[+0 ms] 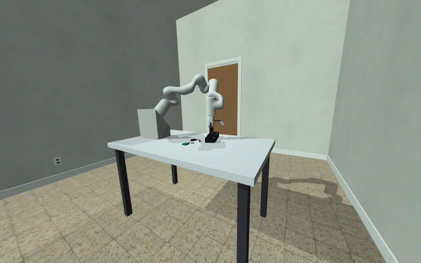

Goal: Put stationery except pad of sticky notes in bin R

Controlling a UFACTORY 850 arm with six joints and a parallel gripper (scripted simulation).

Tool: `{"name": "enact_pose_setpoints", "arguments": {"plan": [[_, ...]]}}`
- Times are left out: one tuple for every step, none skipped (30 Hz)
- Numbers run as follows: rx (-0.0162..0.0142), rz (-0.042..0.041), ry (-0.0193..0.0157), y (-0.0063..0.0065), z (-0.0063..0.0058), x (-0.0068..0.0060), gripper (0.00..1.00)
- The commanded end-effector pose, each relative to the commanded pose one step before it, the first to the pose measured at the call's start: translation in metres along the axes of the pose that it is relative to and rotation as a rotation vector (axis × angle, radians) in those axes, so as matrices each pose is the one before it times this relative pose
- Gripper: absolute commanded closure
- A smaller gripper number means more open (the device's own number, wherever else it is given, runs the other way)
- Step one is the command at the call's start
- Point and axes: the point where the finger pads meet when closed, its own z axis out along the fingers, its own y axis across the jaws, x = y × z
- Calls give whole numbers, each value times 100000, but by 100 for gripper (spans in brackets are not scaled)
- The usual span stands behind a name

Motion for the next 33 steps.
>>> {"name": "enact_pose_setpoints", "arguments": {"plan": [[-88,-104,251,19,428,141,93],[0,0,0,0,267,0,93],[0,0,0,0,267,0,93],[0,0,0,0,267,0,93],[0,0,0,0,267,0,93],[0,0,0,0,267,0,93],[0,0,0,0,267,0,93],[0,0,0,0,267,0,93],[0,0,0,0,267,0,93],[0,0,0,0,267,0,93],[0,0,0,0,73,0,93],[-1,1,-2,-1,-5,-1,93],[1,0,2,1,3,1,93],[0,0,1,0,2,0,93],[0,0,0,0,0,0,93],[0,0,0,0,0,0,93],[0,0,0,0,1,0,93],[0,0,0,0,0,0,93],[0,0,0,0,0,0,93],[0,0,0,0,0,0,93],[0,0,0,0,0,0,93],[0,0,0,0,0,0,93],[0,0,0,0,0,0,93],[0,0,0,0,0,0,93],[-3,-4,8,1,-7,4,93],[1,1,-2,0,1,-1,93],[0,0,0,0,-1,0,93],[-1,-1,2,0,-2,1,93],[4,4,-9,-1,8,-5,93],[0,0,0,0,0,0,93],[-3,-4,9,0,-7,5,93],[0,0,0,0,0,0,93],[0,0,0,0,0,0,93]]}}
